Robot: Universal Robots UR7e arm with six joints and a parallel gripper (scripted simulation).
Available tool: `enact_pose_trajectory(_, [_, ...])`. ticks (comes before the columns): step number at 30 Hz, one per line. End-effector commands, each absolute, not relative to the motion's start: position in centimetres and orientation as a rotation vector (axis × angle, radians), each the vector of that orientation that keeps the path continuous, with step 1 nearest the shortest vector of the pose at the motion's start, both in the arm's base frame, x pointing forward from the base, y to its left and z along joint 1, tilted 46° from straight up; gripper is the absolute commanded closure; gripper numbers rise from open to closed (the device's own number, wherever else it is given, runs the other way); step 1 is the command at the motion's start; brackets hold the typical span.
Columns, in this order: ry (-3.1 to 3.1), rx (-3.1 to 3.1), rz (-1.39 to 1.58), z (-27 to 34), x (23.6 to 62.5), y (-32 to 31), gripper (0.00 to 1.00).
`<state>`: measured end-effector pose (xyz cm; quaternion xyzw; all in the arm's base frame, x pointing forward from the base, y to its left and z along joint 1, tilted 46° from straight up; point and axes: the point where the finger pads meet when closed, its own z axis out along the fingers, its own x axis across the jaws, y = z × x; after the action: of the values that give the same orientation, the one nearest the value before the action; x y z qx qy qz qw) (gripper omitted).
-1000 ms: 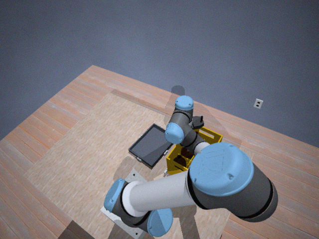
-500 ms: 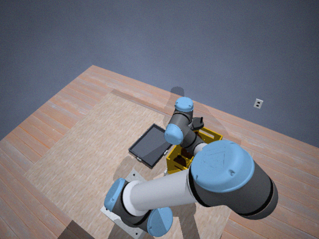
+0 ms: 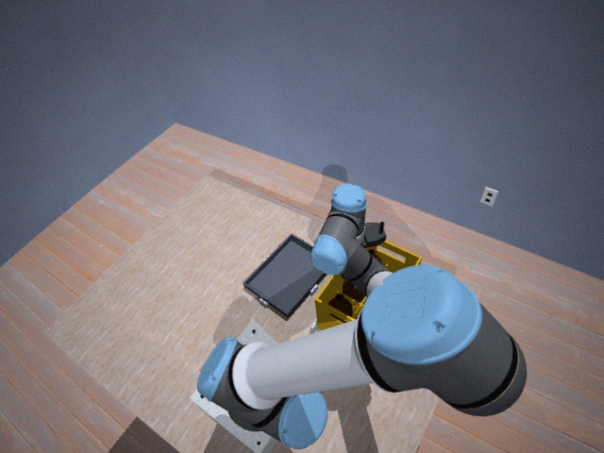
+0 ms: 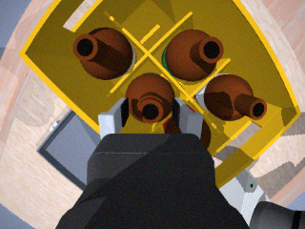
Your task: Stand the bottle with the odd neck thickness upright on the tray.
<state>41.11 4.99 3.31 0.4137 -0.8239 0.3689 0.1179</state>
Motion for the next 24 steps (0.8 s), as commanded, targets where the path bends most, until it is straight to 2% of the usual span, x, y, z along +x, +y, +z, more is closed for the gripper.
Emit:
enact_pose_trajectory(1, [-2.411, 1.211, 1.08, 3.33, 41.13, 5.02, 0.0])
enact_pose_trajectory(23, [-2.411, 1.211, 1.08, 3.33, 41.13, 5.02, 0.0])
enact_pose_trajectory(24, [-2.411, 1.211, 1.08, 3.33, 41.13, 5.02, 1.0])
